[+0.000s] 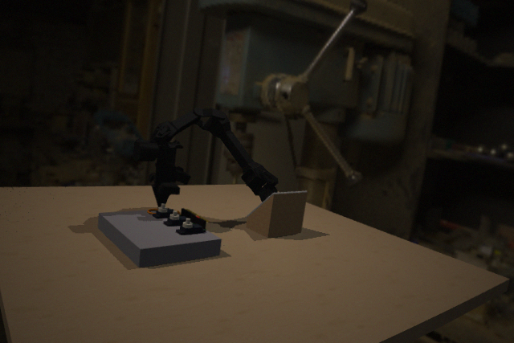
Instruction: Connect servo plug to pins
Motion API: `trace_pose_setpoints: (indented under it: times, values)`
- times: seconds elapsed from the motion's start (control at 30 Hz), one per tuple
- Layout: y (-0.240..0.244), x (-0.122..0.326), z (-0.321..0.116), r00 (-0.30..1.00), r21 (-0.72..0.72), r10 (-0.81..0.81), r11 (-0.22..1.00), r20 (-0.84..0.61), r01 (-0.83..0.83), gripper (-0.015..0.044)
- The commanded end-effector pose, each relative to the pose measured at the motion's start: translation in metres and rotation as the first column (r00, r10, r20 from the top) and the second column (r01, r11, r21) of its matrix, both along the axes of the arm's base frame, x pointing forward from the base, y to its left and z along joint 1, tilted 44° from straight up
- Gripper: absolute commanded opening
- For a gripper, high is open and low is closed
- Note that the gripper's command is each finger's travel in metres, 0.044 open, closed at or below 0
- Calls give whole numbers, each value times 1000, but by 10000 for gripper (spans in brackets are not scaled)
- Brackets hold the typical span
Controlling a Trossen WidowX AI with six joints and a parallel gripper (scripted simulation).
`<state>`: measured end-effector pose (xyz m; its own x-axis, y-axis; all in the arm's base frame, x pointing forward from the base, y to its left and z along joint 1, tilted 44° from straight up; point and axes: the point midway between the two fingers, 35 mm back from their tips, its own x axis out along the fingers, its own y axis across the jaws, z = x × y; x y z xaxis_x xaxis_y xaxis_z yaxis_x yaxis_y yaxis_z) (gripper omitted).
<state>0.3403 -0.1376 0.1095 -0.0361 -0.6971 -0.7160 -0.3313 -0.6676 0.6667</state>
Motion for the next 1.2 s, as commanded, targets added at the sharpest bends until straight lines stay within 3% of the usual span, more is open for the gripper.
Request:
trace_pose_setpoints:
  times: [0.0,0.13,0.67,1.17]
  values:
    - [-1,-1,-3,1000,-2,2,1000,-10,-3,36]
    - [0,-1,-2,1000,-2,3,1000,-10,-3,0]
    - [41,1,38,1000,0,-8,1000,-1,8,0]
    - [65,-6,19,919,39,-286,957,272,286,0]
